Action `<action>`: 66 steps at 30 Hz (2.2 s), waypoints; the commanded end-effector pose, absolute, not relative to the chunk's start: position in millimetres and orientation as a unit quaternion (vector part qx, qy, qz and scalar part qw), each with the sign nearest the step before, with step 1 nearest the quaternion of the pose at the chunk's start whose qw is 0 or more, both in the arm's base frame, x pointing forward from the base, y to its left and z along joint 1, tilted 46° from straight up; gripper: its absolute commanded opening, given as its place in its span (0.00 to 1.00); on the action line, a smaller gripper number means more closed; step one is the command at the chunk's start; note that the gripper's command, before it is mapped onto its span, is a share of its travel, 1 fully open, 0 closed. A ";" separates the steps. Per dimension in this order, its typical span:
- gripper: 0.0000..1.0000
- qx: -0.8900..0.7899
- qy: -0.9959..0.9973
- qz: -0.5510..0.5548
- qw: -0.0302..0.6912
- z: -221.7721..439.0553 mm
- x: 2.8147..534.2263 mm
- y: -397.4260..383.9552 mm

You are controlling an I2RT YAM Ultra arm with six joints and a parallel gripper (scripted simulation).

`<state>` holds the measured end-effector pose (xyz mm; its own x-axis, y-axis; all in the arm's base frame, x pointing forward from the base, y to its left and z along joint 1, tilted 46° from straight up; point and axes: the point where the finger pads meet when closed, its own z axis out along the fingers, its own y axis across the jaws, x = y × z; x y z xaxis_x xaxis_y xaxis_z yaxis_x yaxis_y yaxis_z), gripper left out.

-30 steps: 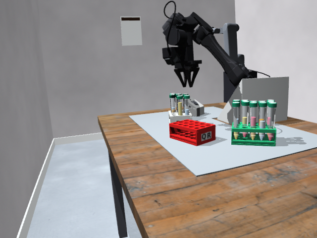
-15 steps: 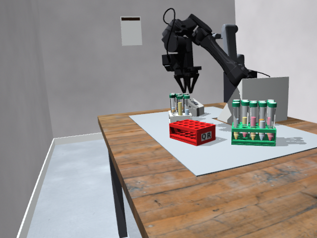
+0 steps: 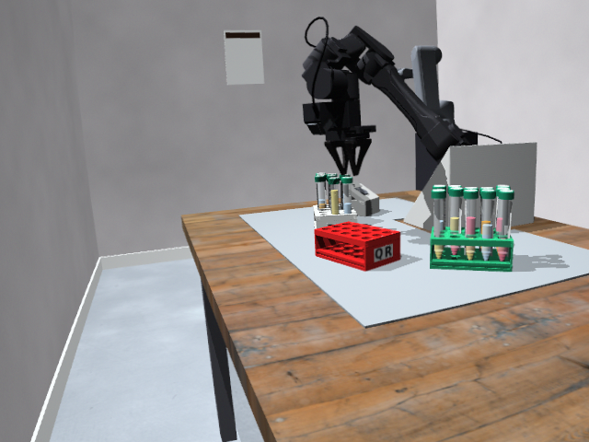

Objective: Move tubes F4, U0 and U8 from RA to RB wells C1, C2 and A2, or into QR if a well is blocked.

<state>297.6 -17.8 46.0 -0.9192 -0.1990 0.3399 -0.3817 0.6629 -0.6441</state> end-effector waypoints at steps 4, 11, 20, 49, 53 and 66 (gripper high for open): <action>0.30 0.165 -0.907 0.379 0.085 54.0 309.5 -10.2; 0.30 0.164 -0.905 0.380 0.098 49.5 301.6 -18.9; 0.30 0.162 -0.905 0.380 0.099 48.1 301.3 -22.8; 0.00 0.165 -0.907 0.379 0.084 46.6 308.7 -21.4; 0.00 0.164 -0.907 0.380 0.083 46.6 308.7 -21.4; 0.00 0.164 -0.907 0.380 0.083 46.6 308.7 -21.4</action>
<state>297.6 -28.8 38.1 -0.9202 -0.2045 0.3339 -0.3813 0.6622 -0.6451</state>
